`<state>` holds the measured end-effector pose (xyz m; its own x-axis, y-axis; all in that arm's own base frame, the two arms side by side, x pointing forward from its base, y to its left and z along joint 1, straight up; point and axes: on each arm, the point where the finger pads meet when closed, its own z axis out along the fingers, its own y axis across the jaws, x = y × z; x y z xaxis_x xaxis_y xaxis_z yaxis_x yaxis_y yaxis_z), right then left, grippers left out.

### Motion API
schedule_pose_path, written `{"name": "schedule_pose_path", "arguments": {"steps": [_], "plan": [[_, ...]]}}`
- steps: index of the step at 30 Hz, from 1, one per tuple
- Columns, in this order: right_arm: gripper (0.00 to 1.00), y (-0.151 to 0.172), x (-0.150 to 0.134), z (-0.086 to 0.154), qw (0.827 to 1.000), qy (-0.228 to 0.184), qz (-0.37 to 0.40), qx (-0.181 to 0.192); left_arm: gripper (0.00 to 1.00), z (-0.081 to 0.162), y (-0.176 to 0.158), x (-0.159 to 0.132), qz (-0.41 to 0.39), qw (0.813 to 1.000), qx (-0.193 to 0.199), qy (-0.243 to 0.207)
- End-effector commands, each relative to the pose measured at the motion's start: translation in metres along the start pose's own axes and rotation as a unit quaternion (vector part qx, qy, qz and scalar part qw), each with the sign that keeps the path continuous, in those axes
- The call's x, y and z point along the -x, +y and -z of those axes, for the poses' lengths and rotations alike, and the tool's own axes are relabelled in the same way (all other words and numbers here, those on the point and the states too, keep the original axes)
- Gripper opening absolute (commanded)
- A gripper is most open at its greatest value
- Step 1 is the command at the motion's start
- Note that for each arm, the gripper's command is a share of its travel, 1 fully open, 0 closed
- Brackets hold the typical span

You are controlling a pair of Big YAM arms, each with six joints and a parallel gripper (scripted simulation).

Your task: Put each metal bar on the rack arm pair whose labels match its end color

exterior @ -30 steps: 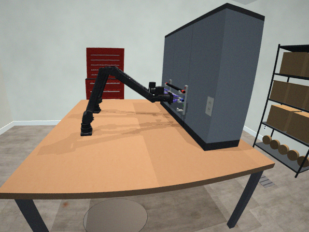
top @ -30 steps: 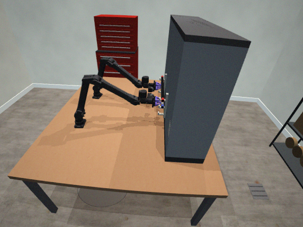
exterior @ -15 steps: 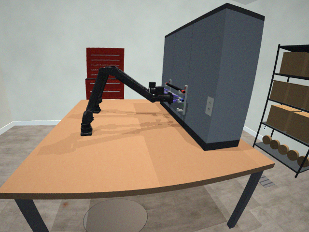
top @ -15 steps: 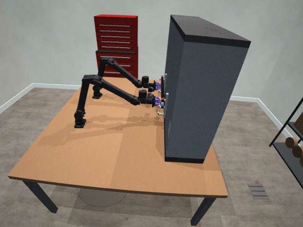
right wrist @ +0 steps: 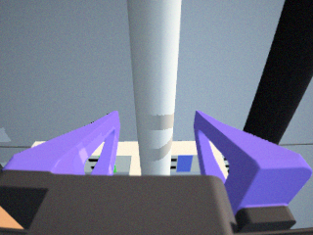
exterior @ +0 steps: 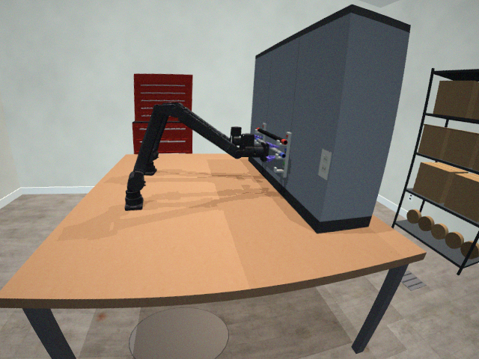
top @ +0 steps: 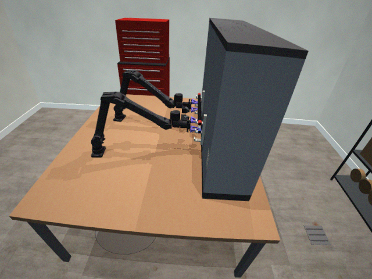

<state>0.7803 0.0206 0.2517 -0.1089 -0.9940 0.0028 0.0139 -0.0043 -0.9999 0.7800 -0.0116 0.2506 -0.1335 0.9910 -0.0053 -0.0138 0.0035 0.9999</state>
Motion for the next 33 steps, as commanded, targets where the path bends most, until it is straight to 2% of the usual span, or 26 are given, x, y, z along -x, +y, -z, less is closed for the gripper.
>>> {"name": "schedule_pose_path", "arguments": {"steps": [1, 33], "plan": [[0.58, -0.0202, -0.0061, 0.001, 1.0, 0.005, -0.01, -0.015, 0.59, -0.003, 0.0311, -0.0062, 0.005, 1.0, 0.021, 0.005], [0.58, -0.0191, -0.0026, 0.0013, 1.0, 0.003, -0.011, -0.004, 0.59, -0.0029, 0.0335, -0.0051, 0.002, 1.0, 0.017, 0.005]]}}
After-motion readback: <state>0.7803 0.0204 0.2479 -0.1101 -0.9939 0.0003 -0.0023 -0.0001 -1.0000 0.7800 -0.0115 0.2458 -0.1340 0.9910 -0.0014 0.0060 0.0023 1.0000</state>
